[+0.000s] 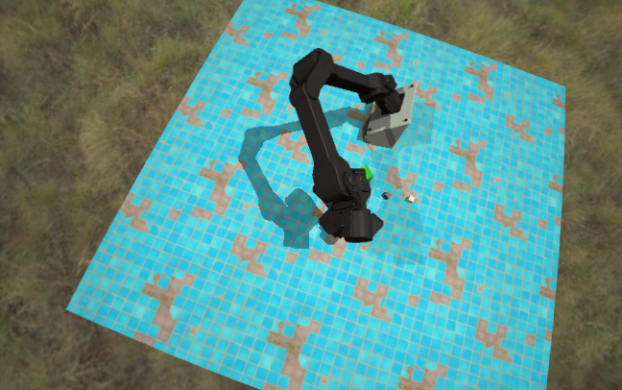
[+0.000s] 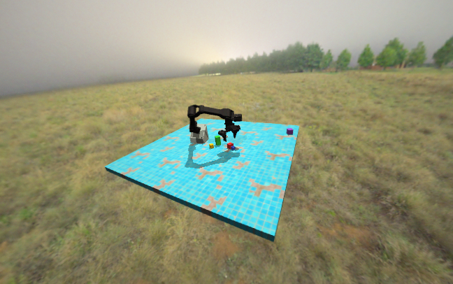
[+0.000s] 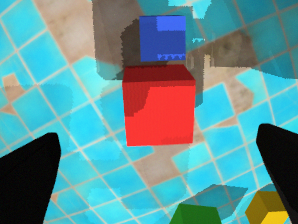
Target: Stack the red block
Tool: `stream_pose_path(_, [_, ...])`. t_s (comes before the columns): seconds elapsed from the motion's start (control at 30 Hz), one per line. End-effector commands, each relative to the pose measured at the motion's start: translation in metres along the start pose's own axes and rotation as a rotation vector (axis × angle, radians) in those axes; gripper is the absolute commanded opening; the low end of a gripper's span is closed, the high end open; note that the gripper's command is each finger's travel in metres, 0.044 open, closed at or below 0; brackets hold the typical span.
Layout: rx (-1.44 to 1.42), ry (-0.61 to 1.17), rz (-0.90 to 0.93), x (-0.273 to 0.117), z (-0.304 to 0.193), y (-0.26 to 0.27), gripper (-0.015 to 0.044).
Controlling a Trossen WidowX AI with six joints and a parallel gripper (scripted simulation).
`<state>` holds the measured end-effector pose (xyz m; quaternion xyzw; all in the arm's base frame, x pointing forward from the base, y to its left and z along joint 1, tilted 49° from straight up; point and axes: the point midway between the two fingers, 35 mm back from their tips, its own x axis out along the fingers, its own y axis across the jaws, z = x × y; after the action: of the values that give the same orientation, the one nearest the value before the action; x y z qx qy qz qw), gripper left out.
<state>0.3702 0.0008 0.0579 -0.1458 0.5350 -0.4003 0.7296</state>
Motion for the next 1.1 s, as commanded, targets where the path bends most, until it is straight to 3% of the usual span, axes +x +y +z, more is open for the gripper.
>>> stream_pose_path(0.0, [-0.007, -0.001, -0.007, 0.017, -0.003, -0.002, 0.044])
stream_pose_path(1.07, [-0.007, -0.002, -0.008, 0.061, -0.004, -0.002, 0.044])
